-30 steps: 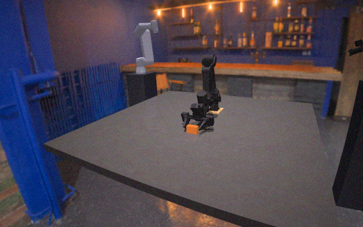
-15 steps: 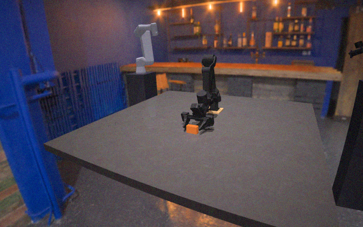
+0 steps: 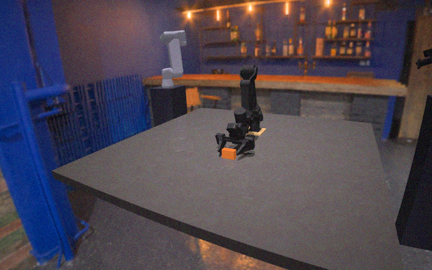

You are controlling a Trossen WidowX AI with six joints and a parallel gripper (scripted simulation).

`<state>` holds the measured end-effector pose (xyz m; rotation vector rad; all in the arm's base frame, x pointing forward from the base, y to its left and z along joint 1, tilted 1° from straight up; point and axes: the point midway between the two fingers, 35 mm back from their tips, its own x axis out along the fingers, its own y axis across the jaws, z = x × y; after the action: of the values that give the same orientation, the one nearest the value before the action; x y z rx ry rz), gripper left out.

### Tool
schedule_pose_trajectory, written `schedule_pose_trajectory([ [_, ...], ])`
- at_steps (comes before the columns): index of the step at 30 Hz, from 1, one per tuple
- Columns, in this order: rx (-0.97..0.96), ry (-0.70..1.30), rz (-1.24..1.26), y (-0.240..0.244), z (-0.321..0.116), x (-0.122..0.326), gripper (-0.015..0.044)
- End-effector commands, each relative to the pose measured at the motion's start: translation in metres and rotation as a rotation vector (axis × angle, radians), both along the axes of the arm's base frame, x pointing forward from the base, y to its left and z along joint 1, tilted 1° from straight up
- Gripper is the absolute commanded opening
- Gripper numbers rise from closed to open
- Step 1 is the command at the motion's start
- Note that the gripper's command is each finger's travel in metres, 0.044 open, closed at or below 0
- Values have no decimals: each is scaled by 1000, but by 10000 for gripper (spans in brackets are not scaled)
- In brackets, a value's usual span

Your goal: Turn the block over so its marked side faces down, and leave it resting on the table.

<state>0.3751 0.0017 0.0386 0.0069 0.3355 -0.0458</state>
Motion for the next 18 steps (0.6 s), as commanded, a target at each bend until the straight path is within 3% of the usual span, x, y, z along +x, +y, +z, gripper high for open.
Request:
schedule_pose_trajectory([
  [1, -4, 5, -2, 0, 0, 1, 440],
  [9, 8, 278, 0, 1, 14, 20, 440],
  [18, 24, 563, -4, 1, 72, -14, 440],
])
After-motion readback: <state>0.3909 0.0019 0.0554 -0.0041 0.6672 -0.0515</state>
